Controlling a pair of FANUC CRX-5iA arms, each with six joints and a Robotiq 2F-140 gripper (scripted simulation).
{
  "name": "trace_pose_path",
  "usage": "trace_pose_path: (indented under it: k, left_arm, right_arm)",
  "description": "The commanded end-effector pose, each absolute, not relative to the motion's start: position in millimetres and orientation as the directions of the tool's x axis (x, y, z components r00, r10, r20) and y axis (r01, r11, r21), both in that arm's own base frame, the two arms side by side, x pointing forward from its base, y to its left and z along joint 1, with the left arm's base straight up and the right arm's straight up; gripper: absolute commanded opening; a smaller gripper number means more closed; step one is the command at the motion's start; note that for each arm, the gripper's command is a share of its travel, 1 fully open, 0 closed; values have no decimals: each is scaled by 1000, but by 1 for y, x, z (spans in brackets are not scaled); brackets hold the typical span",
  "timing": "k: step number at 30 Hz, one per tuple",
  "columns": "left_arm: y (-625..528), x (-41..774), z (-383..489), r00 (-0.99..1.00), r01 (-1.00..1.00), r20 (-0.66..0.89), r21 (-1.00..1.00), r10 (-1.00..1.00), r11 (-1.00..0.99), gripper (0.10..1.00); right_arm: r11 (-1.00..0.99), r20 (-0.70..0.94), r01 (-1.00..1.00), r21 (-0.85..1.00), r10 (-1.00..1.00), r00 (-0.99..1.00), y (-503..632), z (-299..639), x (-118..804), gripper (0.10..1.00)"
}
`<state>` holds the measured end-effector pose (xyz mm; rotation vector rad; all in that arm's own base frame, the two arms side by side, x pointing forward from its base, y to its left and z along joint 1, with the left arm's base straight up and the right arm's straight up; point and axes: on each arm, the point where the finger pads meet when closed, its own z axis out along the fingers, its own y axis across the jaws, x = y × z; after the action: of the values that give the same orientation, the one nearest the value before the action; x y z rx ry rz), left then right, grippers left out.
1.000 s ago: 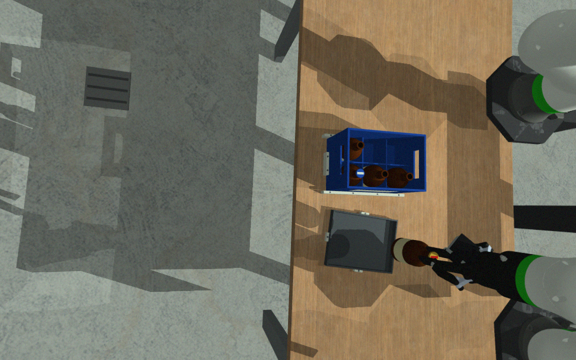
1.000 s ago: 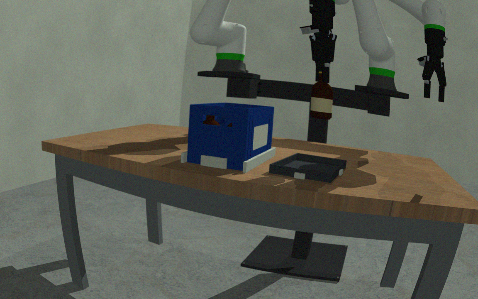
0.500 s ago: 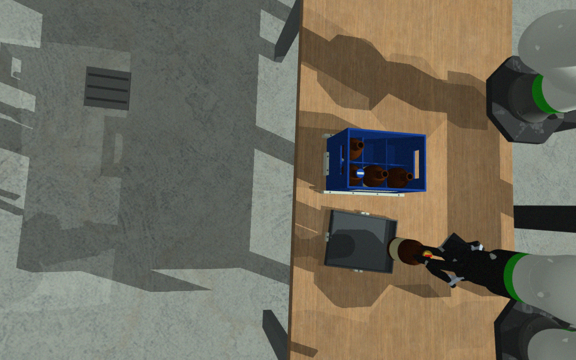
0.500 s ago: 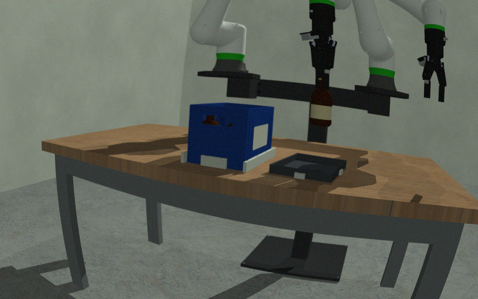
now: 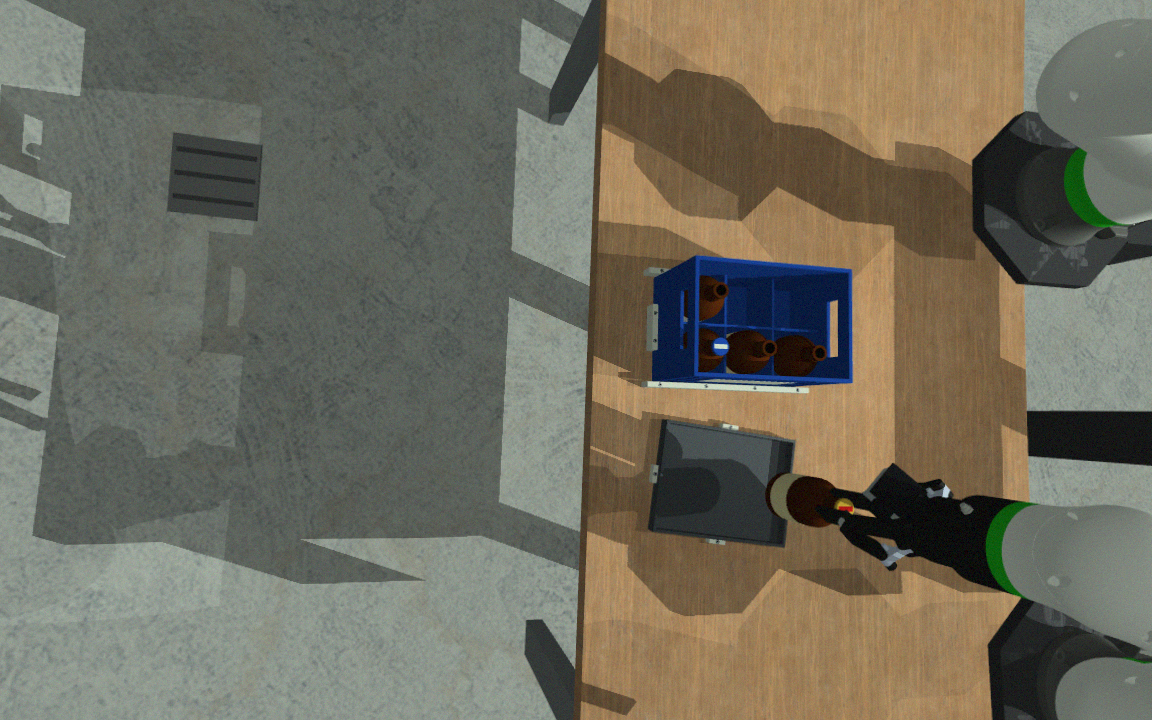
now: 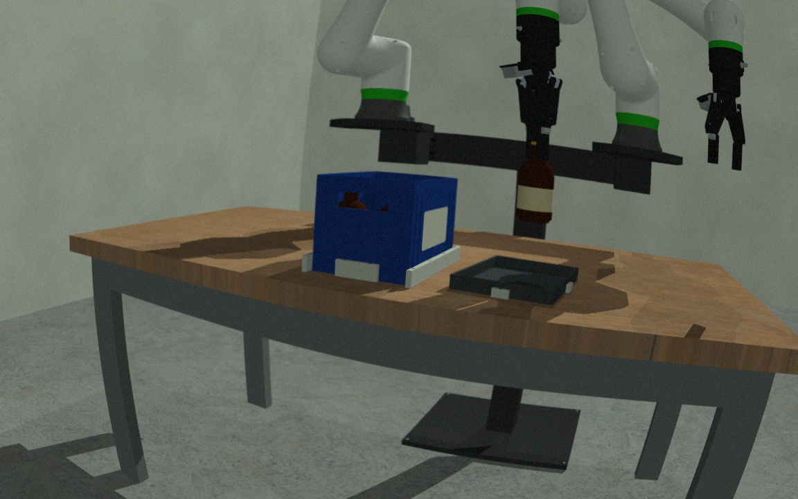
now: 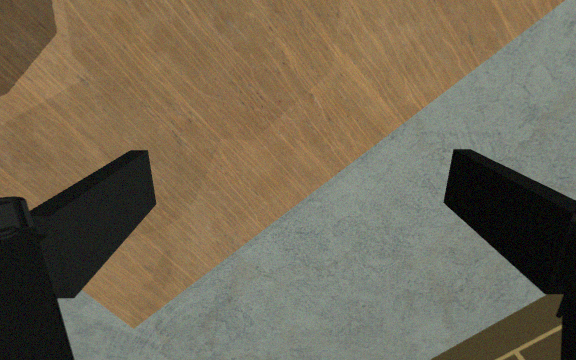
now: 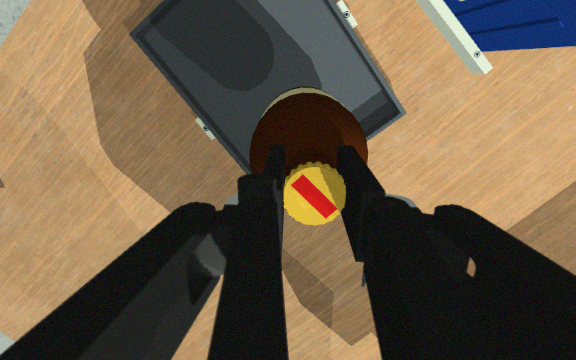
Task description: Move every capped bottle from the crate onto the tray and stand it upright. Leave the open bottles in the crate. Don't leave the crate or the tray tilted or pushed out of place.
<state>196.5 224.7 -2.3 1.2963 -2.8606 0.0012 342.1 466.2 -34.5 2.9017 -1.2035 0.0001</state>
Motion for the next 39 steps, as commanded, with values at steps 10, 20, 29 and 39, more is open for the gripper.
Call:
trace_pose_path:
  k: [10, 20, 29, 39]
  left_arm:
    - [225, 197, -2, -659, -752, 0, 0, -752, 659, 1000]
    - [225, 197, -2, -659, -752, 0, 0, -752, 659, 1000]
    - [225, 197, -2, -659, -752, 0, 0, -752, 659, 1000]
    - [225, 197, -2, -659, -752, 0, 0, -752, 659, 1000]
  right_arm:
    - [-707, 0, -708, -2, -708, 707, 467, -53, 343, 99]
    - [-707, 0, -708, -2, -708, 707, 467, -69, 343, 99]
    - [-707, 0, -708, -2, -708, 707, 466, -82, 343, 99]
    - [-707, 0, -708, -2, -708, 707, 466, -100, 343, 99]
